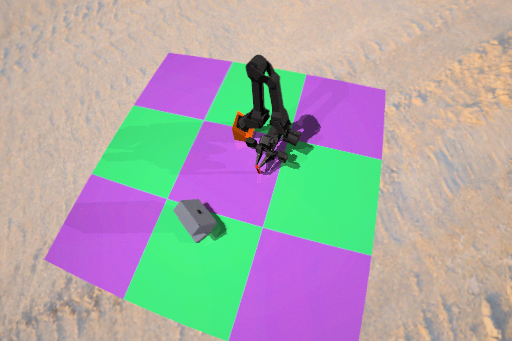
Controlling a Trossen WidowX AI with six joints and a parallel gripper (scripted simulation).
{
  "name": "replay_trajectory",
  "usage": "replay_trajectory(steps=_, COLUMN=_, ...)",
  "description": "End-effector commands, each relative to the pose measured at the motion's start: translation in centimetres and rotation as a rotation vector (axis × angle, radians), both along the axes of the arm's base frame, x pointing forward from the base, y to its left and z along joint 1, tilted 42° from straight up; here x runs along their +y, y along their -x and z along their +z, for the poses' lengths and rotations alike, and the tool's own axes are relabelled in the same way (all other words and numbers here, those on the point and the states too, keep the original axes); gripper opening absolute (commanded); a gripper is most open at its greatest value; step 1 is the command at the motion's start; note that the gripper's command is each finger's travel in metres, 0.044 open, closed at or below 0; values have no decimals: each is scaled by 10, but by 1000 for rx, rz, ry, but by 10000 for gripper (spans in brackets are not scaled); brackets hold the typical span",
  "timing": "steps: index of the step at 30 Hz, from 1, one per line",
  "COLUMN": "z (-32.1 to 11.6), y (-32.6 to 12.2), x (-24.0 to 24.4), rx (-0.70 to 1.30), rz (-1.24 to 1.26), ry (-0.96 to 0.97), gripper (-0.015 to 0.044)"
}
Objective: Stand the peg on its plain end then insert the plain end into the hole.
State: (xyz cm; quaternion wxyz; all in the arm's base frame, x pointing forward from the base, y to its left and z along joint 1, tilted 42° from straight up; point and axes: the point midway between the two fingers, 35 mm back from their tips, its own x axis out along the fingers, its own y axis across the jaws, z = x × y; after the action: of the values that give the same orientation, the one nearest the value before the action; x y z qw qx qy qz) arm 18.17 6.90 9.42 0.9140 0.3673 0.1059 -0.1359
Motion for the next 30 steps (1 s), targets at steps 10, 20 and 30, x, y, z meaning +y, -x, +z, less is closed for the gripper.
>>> replay_trajectory(steps=10, z=-3, y=3, x=1, rx=-4, rz=-10, ry=3, gripper=49)
replay_trajectory(steps=20, z=-5, y=5, x=1, rx=-20, rz=-29, ry=5, gripper=49)
replay_trajectory(steps=30, z=-7, y=7, x=0, rx=-37, rz=-47, ry=10, gripper=49)
